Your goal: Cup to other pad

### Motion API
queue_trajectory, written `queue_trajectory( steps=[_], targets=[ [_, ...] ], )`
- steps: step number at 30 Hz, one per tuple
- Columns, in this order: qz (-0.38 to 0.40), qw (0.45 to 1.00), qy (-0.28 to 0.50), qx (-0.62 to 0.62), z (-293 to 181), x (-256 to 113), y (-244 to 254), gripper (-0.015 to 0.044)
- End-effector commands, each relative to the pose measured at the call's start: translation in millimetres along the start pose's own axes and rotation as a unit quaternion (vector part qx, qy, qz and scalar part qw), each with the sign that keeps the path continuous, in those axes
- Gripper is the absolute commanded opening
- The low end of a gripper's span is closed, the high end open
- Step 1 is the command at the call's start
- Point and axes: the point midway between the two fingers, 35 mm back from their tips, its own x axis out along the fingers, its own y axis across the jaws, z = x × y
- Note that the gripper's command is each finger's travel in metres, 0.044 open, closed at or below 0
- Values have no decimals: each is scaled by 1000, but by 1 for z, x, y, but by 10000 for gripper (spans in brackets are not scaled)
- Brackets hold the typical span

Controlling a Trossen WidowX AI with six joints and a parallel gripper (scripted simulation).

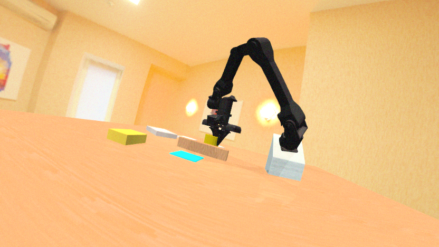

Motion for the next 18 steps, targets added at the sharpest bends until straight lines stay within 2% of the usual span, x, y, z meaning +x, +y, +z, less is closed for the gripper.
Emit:
queue_trajectory(
  steps=[1, 7, 18],
  targets=[
    [0, 1000, 0, 0, 0, 0, 0, 47],
    [0, 1000, 0, 0, 0, 0, 0, 0],
    [0, 1000, 0, 2, 0, -36, -2, 0]
  ],
)
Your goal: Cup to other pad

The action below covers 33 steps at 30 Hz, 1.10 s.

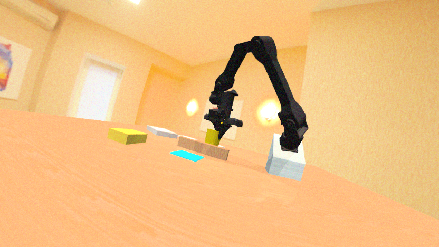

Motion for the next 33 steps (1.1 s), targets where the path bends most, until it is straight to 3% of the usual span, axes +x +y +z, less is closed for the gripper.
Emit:
queue_trajectory(
  steps=[1, 9, 33],
  targets=[
    [-3, 1000, 2, -4, 0, -16, -1, 0],
    [-2, 1000, 1, -2, 0, -42, -2, 0],
    [-3, 1000, -1, 0, 9, -40, 2, 0]
  ],
)
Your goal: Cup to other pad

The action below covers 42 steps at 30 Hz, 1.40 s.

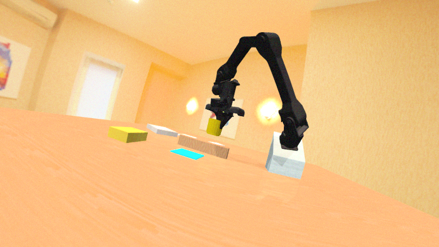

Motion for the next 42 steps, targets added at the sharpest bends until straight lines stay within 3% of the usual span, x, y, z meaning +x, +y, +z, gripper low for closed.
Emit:
queue_trajectory(
  steps=[1, 42],
  targets=[
    [0, 1000, -1, 1, 7, 0, 3, 0],
    [2, 1000, -2, -1, 101, -3, 48, 0]
  ],
)
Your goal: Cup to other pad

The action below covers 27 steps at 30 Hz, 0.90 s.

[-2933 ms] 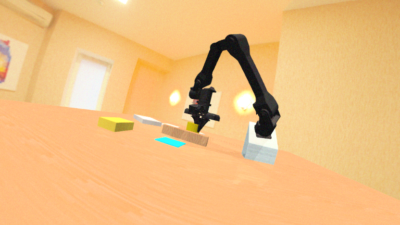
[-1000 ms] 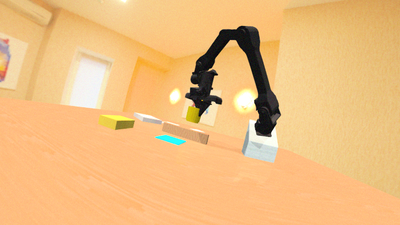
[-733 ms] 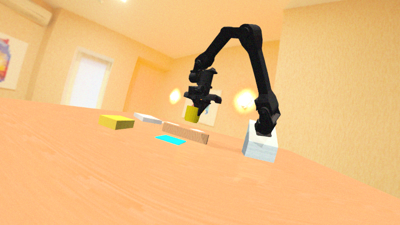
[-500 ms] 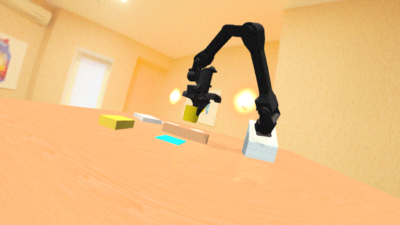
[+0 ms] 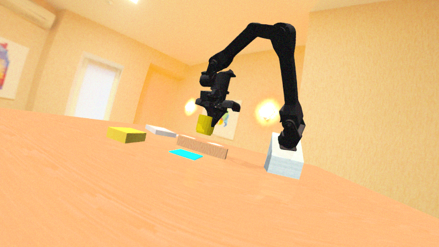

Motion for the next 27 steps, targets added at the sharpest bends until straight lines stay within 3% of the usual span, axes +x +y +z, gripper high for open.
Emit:
queue_trajectory(
  steps=[1, 27],
  targets=[
    [1, 1000, -2, 3, 9, 0, 5, 0],
    [1, 1000, -3, 3, 76, -2, 40, 0]
  ],
)
